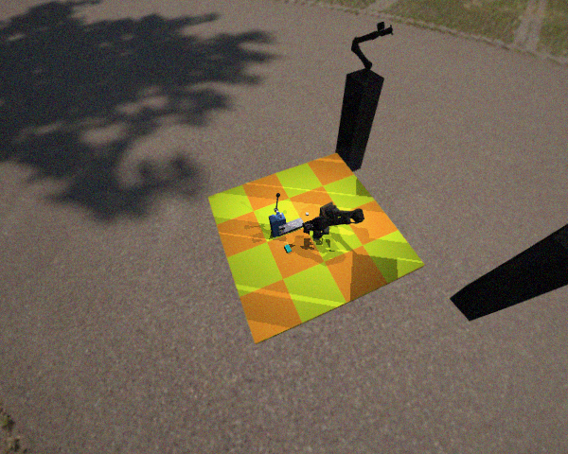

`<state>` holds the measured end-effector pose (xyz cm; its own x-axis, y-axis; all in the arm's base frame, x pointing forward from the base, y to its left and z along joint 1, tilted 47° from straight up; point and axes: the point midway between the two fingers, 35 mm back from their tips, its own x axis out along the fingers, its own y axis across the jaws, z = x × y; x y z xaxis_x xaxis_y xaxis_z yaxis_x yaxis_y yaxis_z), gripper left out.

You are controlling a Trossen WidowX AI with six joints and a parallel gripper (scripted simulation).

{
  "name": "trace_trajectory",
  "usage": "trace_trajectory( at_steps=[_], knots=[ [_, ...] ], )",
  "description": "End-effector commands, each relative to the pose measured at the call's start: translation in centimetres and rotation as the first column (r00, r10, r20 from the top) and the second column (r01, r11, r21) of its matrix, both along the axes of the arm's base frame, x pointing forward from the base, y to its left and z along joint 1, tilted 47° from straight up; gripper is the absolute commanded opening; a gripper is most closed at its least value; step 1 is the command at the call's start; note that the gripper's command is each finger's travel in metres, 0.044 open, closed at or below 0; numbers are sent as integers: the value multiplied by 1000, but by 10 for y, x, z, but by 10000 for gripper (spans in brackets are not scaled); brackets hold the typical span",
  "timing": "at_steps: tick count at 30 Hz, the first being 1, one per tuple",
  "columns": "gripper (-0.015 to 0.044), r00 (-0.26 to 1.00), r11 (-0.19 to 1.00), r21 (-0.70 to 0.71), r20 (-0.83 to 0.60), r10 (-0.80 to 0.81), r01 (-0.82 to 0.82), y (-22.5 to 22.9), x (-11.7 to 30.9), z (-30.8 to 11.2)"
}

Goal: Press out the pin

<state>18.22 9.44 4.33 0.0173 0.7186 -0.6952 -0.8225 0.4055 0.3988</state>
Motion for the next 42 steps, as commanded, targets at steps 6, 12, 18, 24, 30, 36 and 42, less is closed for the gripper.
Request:
trace_trajectory(
  at_steps=[6, 12, 18, 24, 30, 36, 42],
  knots=[
    [440, 1000, 1000, 10, -8, 0, 0, 12, -3, -9],
    [440, 1000, 1000, 13, -8, 0, 0, 18, -4, -14],
    [309, 1000, 1000, 13, -8, 0, 0, 18, -4, -14],
    [190, 1000, 1000, 13, -8, 0, 0, 18, -4, -14],
    [131, 1000, 1000, 13, -8, 0, 0, 18, -4, -14],
    [0, 1000, 1000, -1, -7, -3, 3, 3, -1, -6],
    [0, 1000, 1000, -11, -8, -4, 4, -17, -1, 7]
  ],
)
